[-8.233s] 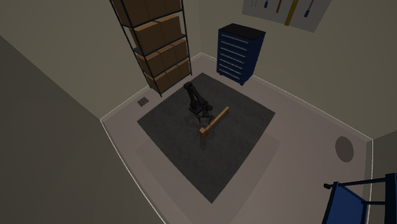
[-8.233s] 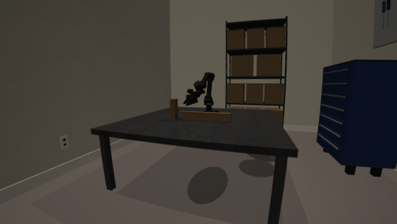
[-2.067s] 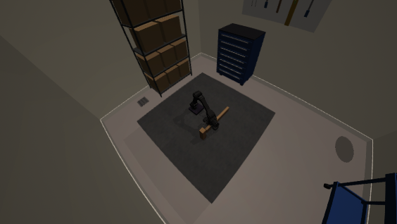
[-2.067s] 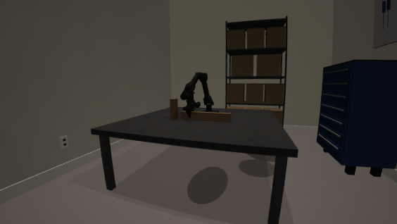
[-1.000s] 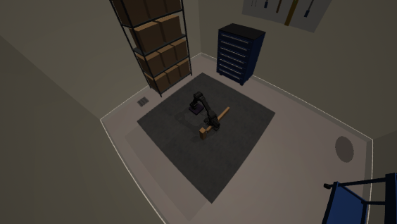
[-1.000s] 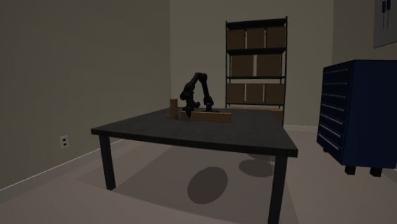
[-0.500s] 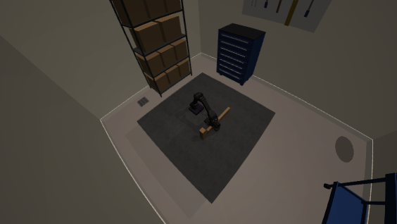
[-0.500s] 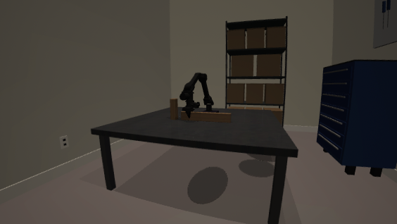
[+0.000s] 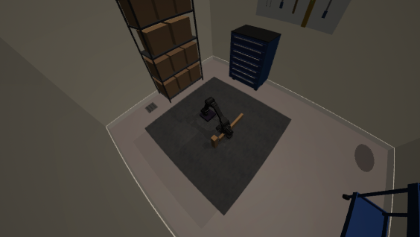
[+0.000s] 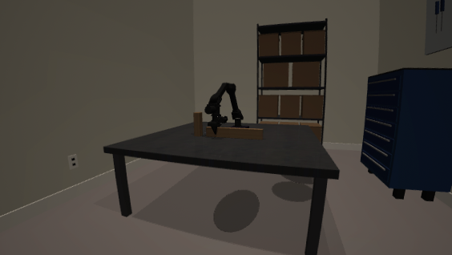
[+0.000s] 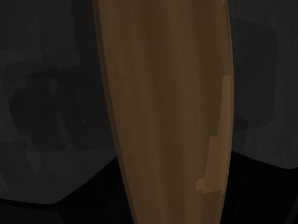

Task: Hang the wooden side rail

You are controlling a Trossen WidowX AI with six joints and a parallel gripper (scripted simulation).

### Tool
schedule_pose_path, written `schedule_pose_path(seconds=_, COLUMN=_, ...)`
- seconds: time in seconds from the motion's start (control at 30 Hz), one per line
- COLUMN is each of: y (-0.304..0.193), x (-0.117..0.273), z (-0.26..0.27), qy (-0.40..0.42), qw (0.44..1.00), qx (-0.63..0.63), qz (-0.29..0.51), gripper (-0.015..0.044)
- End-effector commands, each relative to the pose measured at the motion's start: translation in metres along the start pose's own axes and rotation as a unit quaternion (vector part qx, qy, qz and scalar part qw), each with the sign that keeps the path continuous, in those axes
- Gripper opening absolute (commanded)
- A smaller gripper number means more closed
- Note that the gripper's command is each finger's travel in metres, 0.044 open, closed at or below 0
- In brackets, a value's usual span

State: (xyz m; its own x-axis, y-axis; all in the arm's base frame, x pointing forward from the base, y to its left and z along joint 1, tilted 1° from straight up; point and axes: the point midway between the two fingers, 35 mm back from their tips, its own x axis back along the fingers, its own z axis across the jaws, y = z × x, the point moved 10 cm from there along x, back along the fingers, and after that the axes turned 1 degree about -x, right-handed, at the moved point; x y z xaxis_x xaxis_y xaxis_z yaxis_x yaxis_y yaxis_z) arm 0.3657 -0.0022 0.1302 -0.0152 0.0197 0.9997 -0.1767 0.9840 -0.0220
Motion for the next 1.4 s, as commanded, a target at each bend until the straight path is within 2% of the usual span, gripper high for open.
schedule_pose_path(seconds=0.0, y=-0.0005, x=0.0013, z=0.0002, qy=-0.002, qw=1.0, qx=-0.006, qz=-0.002, gripper=0.0)
schedule_pose_path(seconds=1.37, y=-0.0006, x=0.0082, z=0.0002, qy=-0.002, qw=1.0, qx=-0.006, qz=-0.002, gripper=0.0)
